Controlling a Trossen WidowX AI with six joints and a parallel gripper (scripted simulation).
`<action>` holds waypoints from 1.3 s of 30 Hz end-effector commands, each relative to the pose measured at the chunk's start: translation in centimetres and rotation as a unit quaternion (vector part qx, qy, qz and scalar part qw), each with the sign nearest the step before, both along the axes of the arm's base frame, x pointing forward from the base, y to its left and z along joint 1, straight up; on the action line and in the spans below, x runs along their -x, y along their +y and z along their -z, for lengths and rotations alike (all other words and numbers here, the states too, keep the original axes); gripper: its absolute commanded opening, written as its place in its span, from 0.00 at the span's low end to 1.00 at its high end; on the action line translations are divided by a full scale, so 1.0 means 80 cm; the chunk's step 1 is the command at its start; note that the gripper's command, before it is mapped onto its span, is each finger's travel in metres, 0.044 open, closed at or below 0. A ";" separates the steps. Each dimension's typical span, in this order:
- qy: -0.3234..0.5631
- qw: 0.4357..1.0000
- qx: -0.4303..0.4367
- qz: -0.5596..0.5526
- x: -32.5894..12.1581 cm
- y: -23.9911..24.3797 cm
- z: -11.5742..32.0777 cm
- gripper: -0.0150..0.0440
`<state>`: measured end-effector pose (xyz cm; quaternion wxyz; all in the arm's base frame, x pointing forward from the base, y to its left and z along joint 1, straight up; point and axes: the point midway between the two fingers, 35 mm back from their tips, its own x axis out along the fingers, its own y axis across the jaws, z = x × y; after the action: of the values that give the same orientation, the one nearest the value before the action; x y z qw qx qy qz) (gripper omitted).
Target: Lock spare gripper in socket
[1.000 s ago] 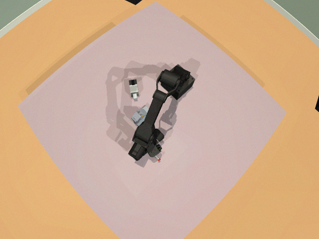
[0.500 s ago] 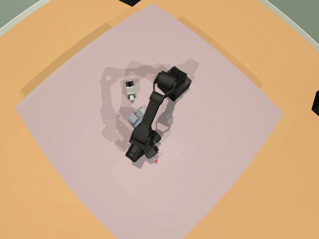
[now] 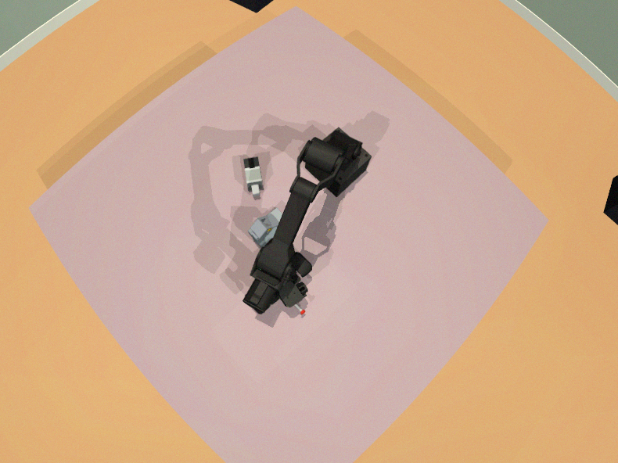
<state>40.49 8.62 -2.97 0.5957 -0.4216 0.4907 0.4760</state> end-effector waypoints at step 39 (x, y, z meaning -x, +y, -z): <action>0.019 1.000 0.003 0.000 0.008 -0.001 -0.030 0.25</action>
<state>39.83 8.51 -0.49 0.5856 -0.4144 0.5028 0.4821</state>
